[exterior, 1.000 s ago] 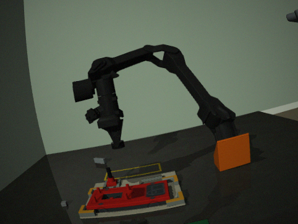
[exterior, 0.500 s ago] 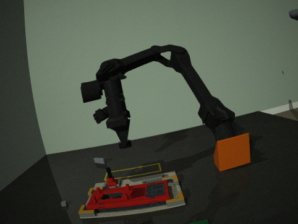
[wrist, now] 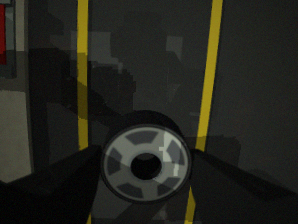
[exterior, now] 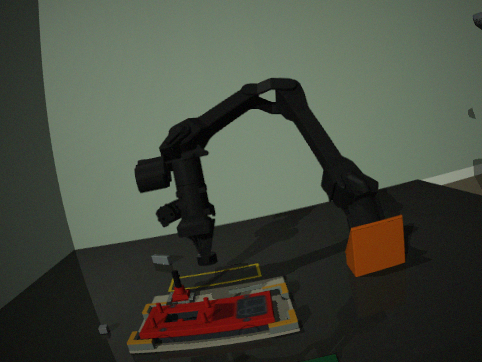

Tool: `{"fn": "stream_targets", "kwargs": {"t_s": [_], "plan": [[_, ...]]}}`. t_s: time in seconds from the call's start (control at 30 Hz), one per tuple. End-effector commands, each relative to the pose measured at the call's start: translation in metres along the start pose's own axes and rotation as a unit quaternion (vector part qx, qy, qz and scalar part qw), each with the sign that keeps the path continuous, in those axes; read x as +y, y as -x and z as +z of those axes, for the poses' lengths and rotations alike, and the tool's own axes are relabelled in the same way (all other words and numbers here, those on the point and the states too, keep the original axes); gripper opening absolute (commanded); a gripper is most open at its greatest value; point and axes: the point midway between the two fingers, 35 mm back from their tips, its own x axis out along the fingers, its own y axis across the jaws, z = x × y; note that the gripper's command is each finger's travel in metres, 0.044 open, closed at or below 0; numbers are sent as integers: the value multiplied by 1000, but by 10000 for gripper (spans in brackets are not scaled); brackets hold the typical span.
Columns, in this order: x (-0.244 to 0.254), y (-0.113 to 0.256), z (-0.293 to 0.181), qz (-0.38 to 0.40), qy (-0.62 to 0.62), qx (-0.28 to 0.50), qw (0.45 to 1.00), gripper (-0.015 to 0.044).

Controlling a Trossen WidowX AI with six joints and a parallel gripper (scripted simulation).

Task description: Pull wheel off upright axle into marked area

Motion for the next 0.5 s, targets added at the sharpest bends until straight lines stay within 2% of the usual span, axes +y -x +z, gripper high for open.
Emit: {"fn": "stream_targets", "kwargs": {"t_s": [0.0, 0.13, 0.27, 0.47], "plan": [[0, -21, -2, -4, 5, 3, 1000, 0], [-1, -38, -5, -5, 4, 3, 1000, 0], [-1, -39, -5, -6, 4, 3, 1000, 0], [-2, -35, -5, -2, 0, 4, 1000, 157]]}}
